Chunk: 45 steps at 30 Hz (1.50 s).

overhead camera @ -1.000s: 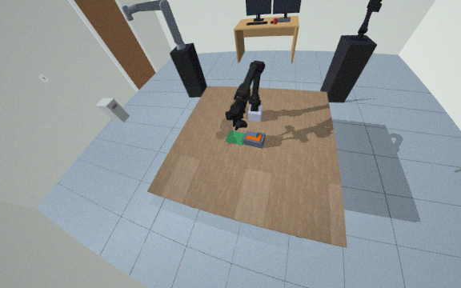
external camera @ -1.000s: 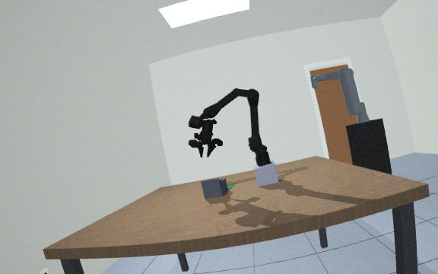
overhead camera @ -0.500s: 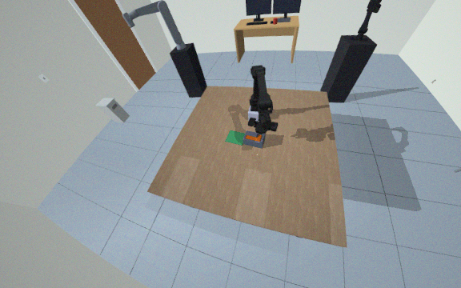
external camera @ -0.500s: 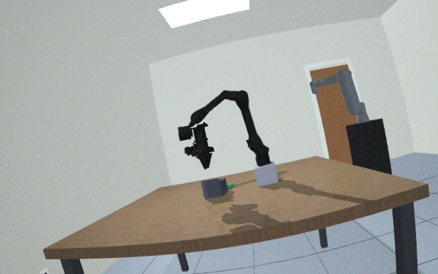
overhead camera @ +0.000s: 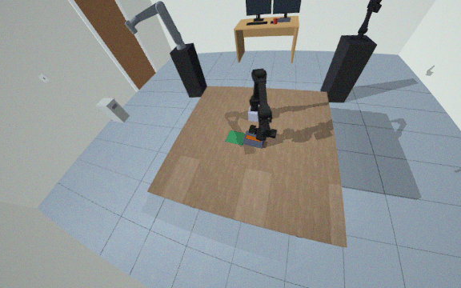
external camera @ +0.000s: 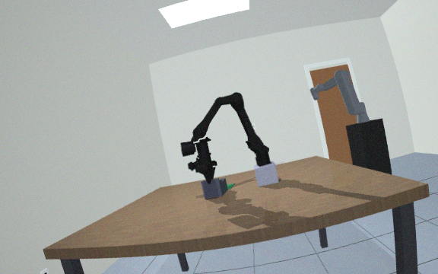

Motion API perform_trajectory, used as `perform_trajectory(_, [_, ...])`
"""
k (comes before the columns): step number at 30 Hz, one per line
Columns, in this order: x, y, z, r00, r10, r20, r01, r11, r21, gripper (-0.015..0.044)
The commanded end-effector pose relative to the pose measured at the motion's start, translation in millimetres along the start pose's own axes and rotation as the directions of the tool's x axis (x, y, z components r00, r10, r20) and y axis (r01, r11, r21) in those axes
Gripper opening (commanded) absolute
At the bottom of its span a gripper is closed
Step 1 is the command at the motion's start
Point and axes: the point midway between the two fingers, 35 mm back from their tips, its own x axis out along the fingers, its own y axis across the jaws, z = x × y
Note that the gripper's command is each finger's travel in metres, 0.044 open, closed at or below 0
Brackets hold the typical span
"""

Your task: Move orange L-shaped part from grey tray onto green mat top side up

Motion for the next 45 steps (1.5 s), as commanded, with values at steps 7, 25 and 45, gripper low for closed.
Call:
perform_trajectory(7, [11.0, 2.2, 2.1, 1.0, 0.01, 0.009, -0.01, 1.0, 0.002, 0.018])
perform_trajectory(25, [36.7, 2.2, 1.6, 1.0, 0.01, 0.008, -0.01, 1.0, 0.002, 0.018])
perform_trajectory(45, [35.1, 3.4, 2.9, 1.0, 0.015, 0.014, -0.015, 1.0, -0.002, 0.018])
